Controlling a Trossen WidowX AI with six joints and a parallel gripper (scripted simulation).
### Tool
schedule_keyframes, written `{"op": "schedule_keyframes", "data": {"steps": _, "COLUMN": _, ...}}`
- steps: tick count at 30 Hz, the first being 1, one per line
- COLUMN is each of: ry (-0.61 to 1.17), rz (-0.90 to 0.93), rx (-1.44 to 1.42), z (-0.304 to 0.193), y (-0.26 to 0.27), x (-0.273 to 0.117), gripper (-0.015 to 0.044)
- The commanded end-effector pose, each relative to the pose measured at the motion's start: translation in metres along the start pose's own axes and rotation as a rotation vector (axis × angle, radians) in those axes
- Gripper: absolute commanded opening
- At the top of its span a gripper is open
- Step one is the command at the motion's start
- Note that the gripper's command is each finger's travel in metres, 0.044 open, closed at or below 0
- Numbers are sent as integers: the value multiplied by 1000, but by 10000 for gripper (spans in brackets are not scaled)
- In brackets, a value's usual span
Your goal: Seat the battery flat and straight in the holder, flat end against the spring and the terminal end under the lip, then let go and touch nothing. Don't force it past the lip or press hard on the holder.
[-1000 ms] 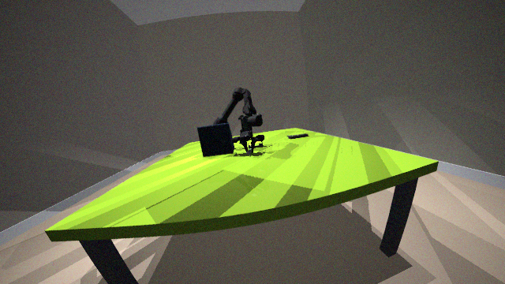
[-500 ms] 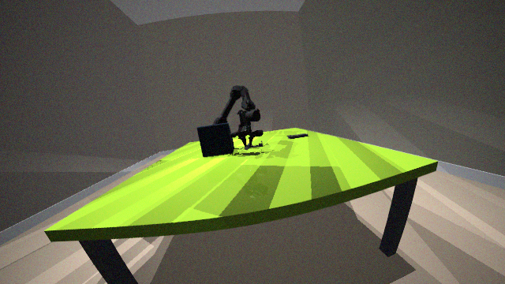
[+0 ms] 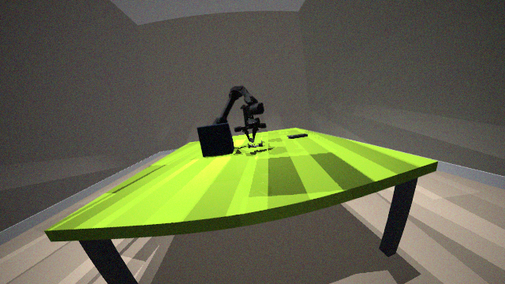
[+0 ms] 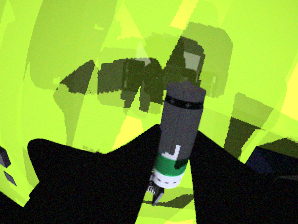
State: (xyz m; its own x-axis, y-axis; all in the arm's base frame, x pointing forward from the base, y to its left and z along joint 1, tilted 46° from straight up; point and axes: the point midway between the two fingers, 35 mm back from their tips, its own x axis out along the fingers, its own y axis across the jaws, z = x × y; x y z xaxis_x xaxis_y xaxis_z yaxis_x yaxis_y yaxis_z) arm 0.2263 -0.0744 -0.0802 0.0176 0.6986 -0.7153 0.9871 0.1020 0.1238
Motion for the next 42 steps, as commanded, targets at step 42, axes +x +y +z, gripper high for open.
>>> {"op": "schedule_keyframes", "data": {"steps": 42, "ry": -169, "rz": 96, "rx": -1318, "z": -107, "y": 51, "x": 13, "gripper": 74}}
